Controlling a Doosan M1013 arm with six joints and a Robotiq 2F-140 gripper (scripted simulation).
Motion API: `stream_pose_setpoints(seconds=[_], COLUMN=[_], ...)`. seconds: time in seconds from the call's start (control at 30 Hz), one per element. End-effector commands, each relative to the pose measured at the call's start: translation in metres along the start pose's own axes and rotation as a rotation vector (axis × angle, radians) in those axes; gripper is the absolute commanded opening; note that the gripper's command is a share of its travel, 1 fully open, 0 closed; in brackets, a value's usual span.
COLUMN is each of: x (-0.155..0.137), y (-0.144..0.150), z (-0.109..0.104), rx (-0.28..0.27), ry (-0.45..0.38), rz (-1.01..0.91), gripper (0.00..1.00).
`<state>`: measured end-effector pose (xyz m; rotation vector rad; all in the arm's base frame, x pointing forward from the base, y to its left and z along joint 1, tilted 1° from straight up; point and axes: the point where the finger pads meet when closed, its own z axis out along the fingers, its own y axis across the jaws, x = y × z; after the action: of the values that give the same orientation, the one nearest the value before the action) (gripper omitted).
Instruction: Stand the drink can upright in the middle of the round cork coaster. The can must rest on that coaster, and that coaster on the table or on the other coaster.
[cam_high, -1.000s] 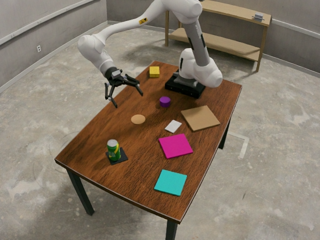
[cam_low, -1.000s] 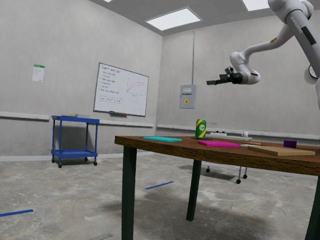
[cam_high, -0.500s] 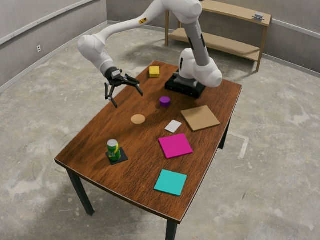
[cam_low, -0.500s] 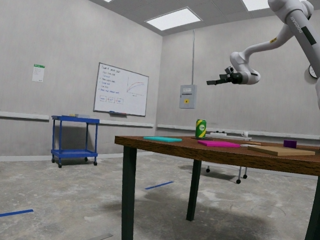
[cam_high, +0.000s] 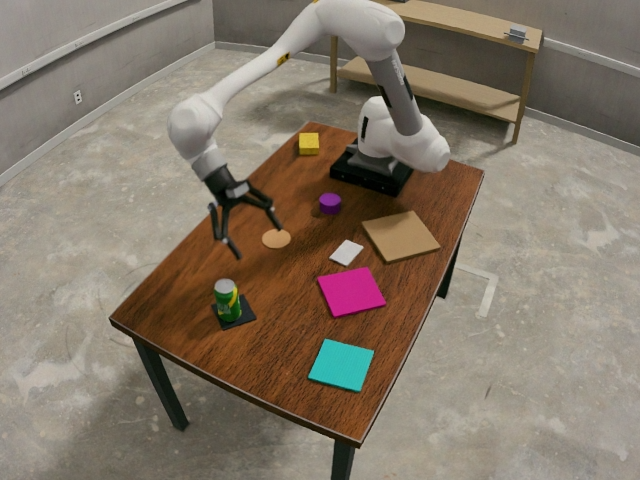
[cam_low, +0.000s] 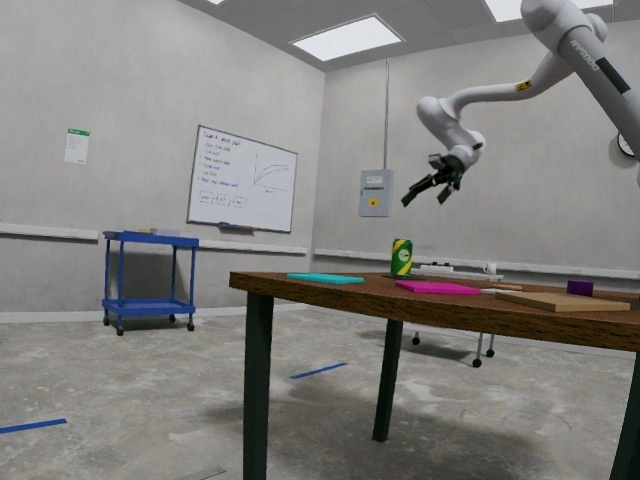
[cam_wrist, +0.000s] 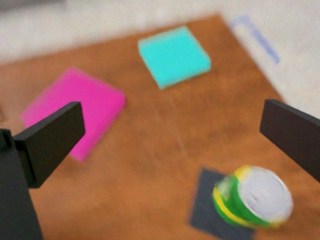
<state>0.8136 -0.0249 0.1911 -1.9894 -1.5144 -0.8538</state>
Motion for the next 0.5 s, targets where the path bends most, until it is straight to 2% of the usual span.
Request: stream_pose_setpoints(seconds=[0.0, 0.03, 0.1, 0.2, 0.37, 0.4, 0.47], x=[-0.026, -0.036, -0.047, -0.051, -0.05, -0.05, -0.05], y=[0.022, 0.037, 0.065, 0.096, 0.106, 0.106, 0.106], z=[0.015, 0.014, 0.009, 0.0, -0.003, -0.003, -0.003], rx=[0.049, 0.08, 0.077, 0.083, 0.121, 0.131, 0.131], ry=[-0.145, -0.3, -0.37, -0.525, -0.788, -0.825, -0.825], rz=[-0.047, -0.119, -0.156, -0.233, -0.343, -0.355, -0.355], gripper=[1.0, 1.0, 1.0, 1.0, 1.0, 1.0, 1.0])
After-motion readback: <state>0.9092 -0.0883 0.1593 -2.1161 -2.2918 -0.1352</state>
